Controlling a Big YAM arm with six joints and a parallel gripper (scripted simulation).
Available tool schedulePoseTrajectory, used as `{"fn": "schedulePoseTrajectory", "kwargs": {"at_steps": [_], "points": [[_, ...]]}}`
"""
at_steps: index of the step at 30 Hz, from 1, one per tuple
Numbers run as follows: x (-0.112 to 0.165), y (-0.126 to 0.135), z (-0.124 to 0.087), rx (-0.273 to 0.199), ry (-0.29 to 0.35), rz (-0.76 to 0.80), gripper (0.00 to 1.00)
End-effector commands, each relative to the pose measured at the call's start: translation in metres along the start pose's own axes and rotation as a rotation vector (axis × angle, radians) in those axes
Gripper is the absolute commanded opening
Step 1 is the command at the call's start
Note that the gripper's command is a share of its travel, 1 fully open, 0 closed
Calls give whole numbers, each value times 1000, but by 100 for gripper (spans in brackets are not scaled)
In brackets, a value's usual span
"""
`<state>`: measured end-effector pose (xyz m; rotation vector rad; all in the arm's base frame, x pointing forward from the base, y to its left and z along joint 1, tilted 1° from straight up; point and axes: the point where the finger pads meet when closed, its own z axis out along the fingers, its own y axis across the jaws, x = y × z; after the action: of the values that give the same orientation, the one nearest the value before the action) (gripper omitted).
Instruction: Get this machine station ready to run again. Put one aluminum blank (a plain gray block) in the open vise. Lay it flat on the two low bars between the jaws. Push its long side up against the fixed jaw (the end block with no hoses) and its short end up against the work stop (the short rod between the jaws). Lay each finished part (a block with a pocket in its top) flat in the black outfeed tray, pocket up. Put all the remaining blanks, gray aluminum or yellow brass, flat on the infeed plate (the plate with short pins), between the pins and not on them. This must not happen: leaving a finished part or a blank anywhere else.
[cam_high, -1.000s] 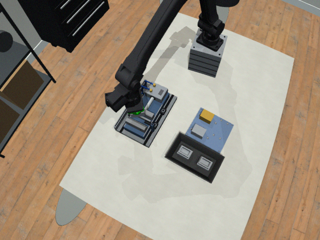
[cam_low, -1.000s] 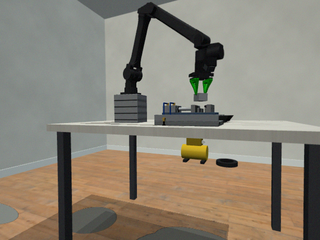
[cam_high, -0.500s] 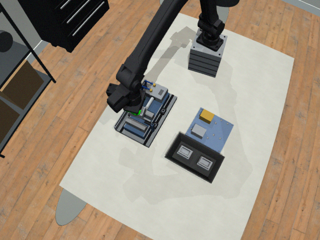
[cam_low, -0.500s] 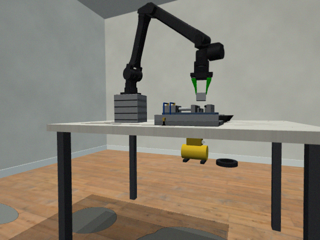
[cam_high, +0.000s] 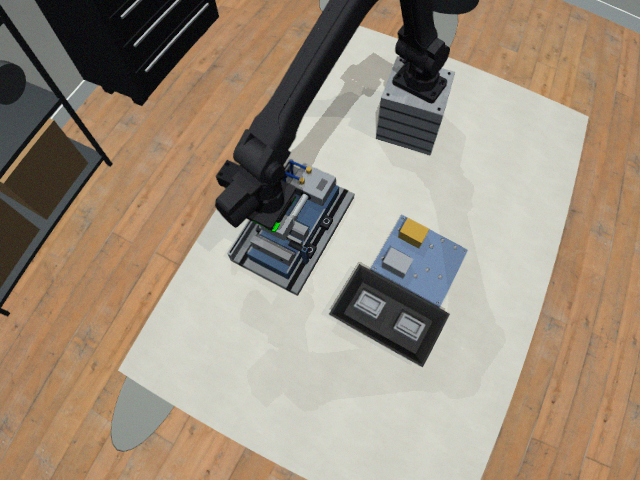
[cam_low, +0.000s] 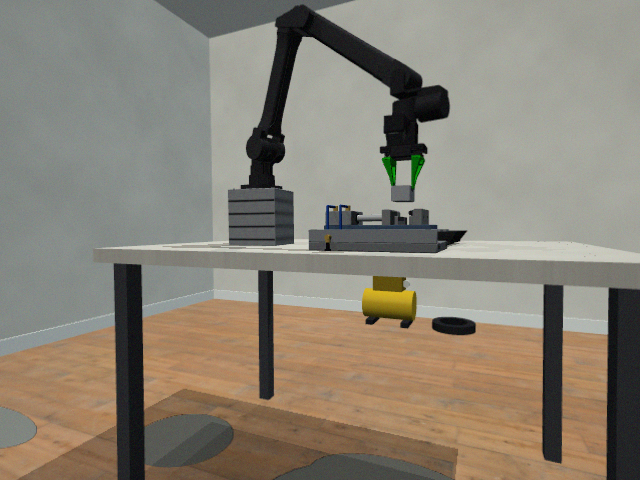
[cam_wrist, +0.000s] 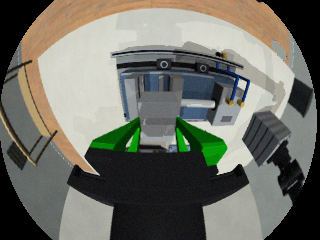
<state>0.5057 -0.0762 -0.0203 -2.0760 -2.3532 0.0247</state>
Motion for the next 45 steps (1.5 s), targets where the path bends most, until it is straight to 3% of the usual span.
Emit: {"fn": "schedulePoseTrajectory", "kwargs": {"at_steps": [1,45], "points": [[-2,28,-27,-67,-24,13,0],[-1,29,-31,-60,-22,11,0]]}}
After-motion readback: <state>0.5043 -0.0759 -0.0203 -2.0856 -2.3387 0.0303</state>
